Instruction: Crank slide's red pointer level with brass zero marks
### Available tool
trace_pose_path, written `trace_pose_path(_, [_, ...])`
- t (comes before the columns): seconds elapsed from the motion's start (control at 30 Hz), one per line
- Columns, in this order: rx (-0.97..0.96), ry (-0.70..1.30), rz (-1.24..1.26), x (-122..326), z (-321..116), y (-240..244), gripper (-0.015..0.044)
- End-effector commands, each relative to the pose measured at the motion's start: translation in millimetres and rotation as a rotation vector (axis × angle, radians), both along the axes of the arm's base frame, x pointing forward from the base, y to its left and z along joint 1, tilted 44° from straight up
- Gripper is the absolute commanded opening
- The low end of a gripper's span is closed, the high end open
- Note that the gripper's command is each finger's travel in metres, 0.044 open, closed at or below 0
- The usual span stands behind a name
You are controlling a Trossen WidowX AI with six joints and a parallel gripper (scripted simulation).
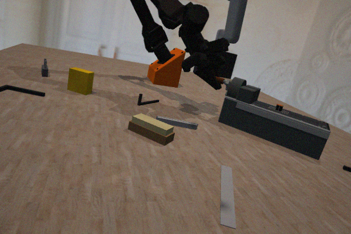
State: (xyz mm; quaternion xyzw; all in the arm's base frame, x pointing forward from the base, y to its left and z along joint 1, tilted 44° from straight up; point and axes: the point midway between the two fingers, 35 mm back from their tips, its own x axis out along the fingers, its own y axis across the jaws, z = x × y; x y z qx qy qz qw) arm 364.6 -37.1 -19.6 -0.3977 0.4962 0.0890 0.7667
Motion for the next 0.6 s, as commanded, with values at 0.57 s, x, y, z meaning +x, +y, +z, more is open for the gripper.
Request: trace_pose_path(0.57, [0.004,0.001,0.006,-1.9,1.9,7.7,0.0])
